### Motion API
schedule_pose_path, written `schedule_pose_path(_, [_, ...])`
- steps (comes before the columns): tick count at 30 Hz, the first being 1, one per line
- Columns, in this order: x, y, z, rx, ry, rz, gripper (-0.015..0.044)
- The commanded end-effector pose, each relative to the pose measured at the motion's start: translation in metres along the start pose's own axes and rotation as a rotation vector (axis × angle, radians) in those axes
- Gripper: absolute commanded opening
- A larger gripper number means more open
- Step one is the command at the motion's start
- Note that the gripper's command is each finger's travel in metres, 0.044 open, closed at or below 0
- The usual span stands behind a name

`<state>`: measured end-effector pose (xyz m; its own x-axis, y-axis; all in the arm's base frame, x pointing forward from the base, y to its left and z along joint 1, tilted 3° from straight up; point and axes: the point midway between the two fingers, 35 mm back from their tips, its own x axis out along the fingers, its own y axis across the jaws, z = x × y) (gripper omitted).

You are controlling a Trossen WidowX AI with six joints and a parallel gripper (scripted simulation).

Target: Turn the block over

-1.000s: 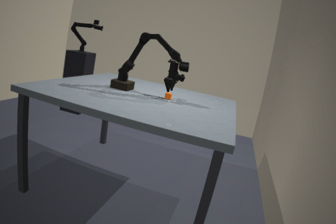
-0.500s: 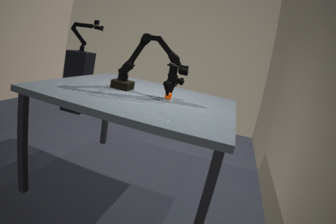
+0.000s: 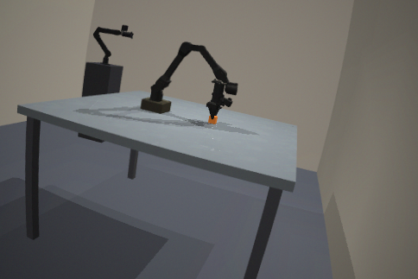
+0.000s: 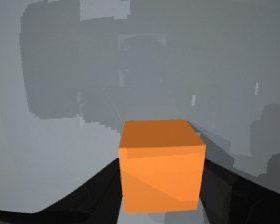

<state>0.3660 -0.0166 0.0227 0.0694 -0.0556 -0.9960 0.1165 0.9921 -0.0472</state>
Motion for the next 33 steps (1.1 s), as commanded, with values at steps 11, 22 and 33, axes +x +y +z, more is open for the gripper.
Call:
schedule_pose_path(11, [0.001, 0.001, 0.0, -0.004, 0.003, 0.004, 0.0071])
schedule_pose_path(22, [-0.029, 0.001, 0.0, -0.004, 0.003, 0.004, 0.0])
schedule_pose_path(33, [-0.022, 0.001, 0.002, -0.007, -0.147, 0.004, 0.0])
